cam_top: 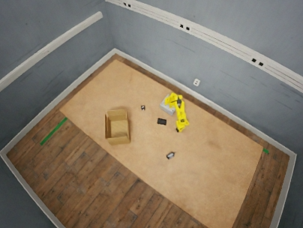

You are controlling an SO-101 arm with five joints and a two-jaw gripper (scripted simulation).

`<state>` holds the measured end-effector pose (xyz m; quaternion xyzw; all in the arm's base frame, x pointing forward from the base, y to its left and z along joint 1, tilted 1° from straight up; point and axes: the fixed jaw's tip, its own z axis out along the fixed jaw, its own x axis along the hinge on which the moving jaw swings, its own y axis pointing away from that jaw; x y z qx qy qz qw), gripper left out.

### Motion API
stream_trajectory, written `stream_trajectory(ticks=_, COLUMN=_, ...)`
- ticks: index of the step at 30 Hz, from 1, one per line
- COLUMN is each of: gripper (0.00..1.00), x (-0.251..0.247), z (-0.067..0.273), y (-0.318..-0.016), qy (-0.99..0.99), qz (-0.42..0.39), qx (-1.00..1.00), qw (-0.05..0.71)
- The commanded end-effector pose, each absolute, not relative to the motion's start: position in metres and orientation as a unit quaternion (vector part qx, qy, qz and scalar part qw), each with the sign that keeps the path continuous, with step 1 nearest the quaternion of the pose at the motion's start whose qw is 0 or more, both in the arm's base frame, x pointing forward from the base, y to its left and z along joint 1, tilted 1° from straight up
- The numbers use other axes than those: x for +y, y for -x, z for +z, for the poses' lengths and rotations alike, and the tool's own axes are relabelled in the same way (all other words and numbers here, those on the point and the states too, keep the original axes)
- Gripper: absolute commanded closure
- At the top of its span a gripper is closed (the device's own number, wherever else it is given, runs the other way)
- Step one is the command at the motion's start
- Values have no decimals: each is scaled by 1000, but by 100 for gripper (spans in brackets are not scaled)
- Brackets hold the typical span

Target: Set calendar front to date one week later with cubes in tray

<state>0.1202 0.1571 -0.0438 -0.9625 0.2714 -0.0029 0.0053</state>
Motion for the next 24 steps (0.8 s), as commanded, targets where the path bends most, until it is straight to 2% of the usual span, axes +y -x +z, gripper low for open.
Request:
stream_trajectory(ticks=1, gripper=84, x=154, z=-48, y=-115, qy=964, qz=2, qx=265, qw=-5)
stream_trajectory(ticks=12, gripper=82, x=154, z=-48, y=-115, qy=964, qz=2, qx=265, qw=-5)
stream_trajectory(ticks=24, gripper=72, x=154, z=-48, y=-115, qy=964, qz=2, qx=265, qw=-5)
